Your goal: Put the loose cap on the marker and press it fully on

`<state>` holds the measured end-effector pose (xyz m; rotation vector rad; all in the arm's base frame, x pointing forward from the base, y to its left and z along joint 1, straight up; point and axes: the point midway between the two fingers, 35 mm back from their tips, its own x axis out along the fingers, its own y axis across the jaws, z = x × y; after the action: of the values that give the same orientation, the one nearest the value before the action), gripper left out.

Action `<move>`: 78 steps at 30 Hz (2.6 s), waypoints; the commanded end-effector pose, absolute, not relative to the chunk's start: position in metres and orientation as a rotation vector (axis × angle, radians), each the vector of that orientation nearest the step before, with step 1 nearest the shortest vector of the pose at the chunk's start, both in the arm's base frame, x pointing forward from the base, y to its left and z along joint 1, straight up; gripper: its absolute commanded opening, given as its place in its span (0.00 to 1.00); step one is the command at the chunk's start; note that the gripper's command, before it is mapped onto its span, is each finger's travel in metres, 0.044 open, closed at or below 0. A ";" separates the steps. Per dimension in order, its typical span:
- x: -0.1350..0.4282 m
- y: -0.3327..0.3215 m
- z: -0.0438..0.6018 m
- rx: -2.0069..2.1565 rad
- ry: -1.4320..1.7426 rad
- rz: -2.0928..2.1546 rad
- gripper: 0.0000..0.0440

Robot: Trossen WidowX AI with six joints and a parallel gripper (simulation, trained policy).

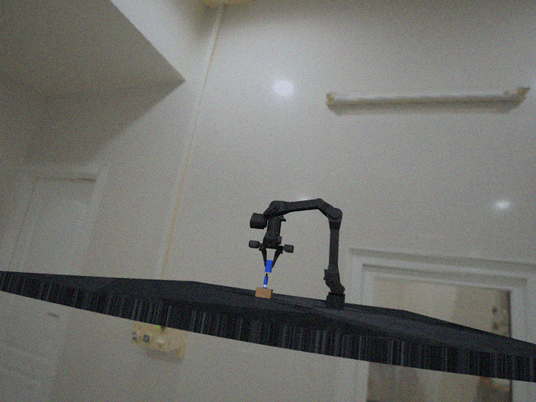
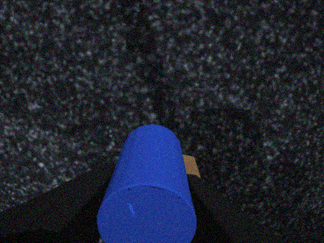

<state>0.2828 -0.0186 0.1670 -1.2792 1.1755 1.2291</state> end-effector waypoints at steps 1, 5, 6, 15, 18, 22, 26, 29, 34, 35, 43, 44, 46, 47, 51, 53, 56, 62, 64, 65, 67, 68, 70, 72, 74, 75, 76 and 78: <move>0.287 -0.031 0.172 -1.259 1.189 1.213 0.06; 0.289 -0.046 0.175 -1.237 1.208 1.191 0.05; 0.290 -0.050 0.176 -1.231 1.213 1.186 0.05; 0.292 -0.084 0.180 -1.176 1.257 1.139 0.02; 0.292 -0.092 0.181 -1.158 1.267 1.128 0.01; 0.294 -0.099 0.180 -1.140 1.273 1.123 0.00; 0.296 -0.100 0.175 -1.120 1.276 1.134 0.00; 0.298 -0.099 0.170 -1.107 1.277 1.145 0.00; 0.299 -0.098 0.163 -1.093 1.282 1.160 0.00; 0.299 -0.098 0.161 -1.091 1.283 1.163 0.00; 0.299 -0.097 0.144 -1.074 1.285 1.201 0.00; 0.299 -0.097 0.141 -1.073 1.284 1.206 0.00; 0.298 -0.097 0.136 -1.070 1.283 1.218 0.00; 0.298 -0.097 0.134 -1.067 1.284 1.224 0.00; 0.297 -0.096 0.122 -1.063 1.281 1.248 0.00; 0.296 -0.096 0.117 -1.063 1.278 1.259 0.00; 0.296 -0.096 0.110 -1.069 1.273 1.272 0.00; 0.295 -0.095 0.104 -1.077 1.268 1.289 0.01; 0.295 -0.095 0.103 -1.078 1.267 1.291 0.01; 0.295 -0.095 0.103 -1.078 1.267 1.291 0.01; 0.295 -0.095 0.103 -1.079 1.267 1.291 0.02; 0.295 -0.095 0.103 -1.079 1.267 1.292 0.02; 0.295 -0.095 0.102 -1.080 1.266 1.293 0.02; 0.295 -0.095 0.102 -1.080 1.266 1.294 0.03; 0.295 -0.095 0.101 -1.079 1.267 1.296 0.09; 0.295 -0.096 0.100 -1.083 1.266 1.299 0.09; 0.295 -0.096 0.099 -1.088 1.265 1.301 0.09; 0.294 -0.097 0.098 -1.096 1.263 1.306 0.10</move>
<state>0.3018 -0.0988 0.1119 -1.1145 1.2501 1.2494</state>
